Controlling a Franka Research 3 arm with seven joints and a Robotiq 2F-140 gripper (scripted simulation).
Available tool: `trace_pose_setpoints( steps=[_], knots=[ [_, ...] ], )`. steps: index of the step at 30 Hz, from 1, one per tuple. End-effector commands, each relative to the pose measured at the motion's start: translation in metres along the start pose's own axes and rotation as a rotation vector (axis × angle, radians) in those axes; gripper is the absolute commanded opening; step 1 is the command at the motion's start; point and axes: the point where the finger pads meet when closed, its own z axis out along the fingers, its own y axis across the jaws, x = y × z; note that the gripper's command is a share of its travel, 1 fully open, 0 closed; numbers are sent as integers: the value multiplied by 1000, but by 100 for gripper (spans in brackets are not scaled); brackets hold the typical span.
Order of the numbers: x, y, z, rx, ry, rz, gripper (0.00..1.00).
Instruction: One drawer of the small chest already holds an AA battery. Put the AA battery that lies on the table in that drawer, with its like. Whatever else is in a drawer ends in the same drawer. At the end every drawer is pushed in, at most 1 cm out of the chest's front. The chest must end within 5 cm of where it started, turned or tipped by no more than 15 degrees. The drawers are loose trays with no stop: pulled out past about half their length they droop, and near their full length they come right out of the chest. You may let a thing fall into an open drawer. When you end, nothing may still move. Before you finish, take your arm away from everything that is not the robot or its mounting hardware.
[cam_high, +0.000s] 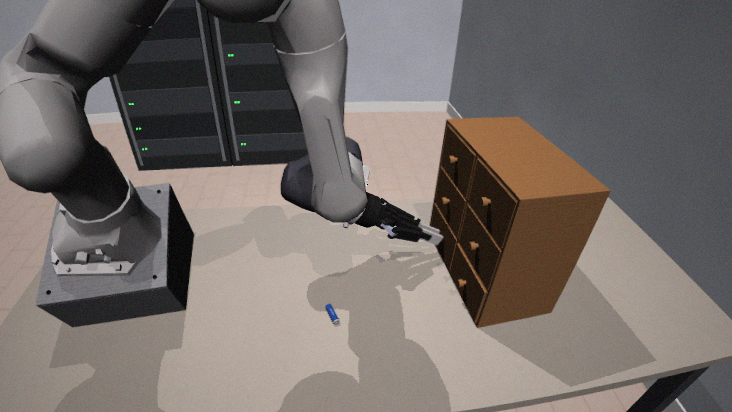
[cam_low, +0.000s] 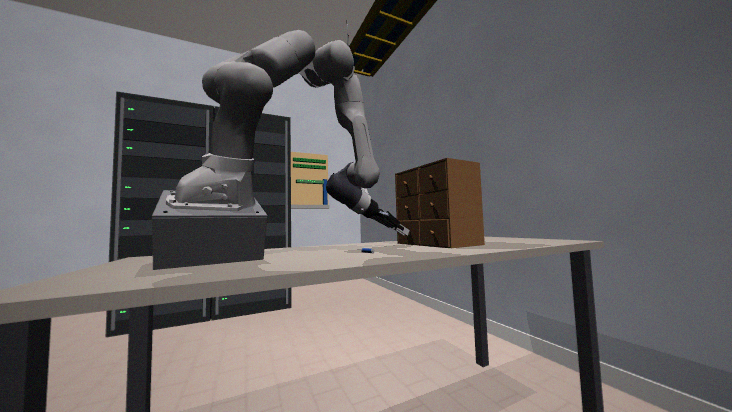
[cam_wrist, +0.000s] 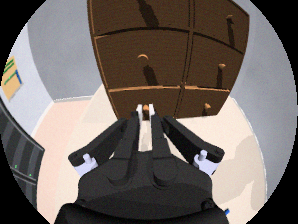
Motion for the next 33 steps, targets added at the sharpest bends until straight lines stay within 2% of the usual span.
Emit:
trace_pose_setpoints(
  steps=[1, 33],
  knots=[
    [-2, 0, -2, 2, -2, 1, 8],
    [-18, 0, -30, 2, -2, 1, 8]
  ],
)
